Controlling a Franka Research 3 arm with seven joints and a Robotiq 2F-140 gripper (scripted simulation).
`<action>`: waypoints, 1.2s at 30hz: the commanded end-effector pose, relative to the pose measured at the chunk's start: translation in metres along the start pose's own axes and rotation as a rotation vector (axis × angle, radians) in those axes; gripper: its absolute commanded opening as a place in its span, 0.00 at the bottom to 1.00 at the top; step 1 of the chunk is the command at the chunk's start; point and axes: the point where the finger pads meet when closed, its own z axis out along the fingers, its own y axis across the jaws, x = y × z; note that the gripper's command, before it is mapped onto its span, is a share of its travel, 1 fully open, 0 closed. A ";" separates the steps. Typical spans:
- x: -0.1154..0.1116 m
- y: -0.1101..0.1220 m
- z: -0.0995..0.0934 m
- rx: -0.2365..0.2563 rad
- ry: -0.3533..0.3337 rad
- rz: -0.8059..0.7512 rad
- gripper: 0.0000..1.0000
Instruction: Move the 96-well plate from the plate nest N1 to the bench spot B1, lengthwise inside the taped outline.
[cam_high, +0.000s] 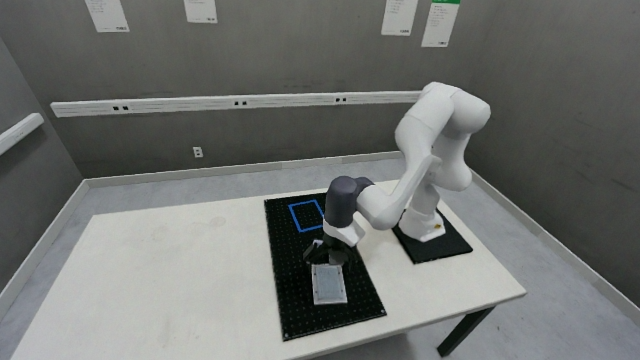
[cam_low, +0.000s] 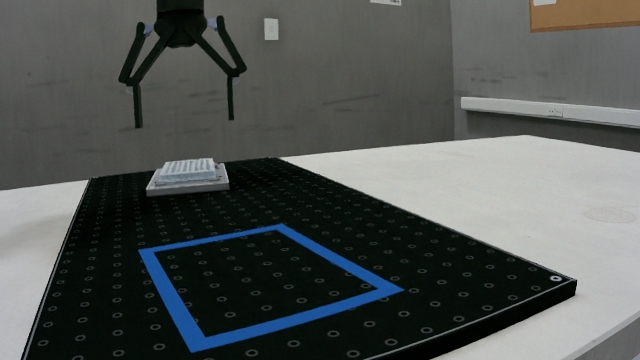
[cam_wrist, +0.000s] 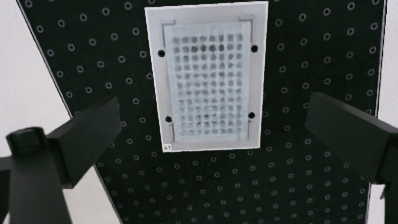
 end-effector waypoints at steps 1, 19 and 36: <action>0.000 0.000 0.001 0.002 0.002 -0.032 1.00; 0.000 0.000 0.021 0.002 0.002 -0.032 1.00; 0.000 0.000 0.046 0.002 0.002 -0.032 1.00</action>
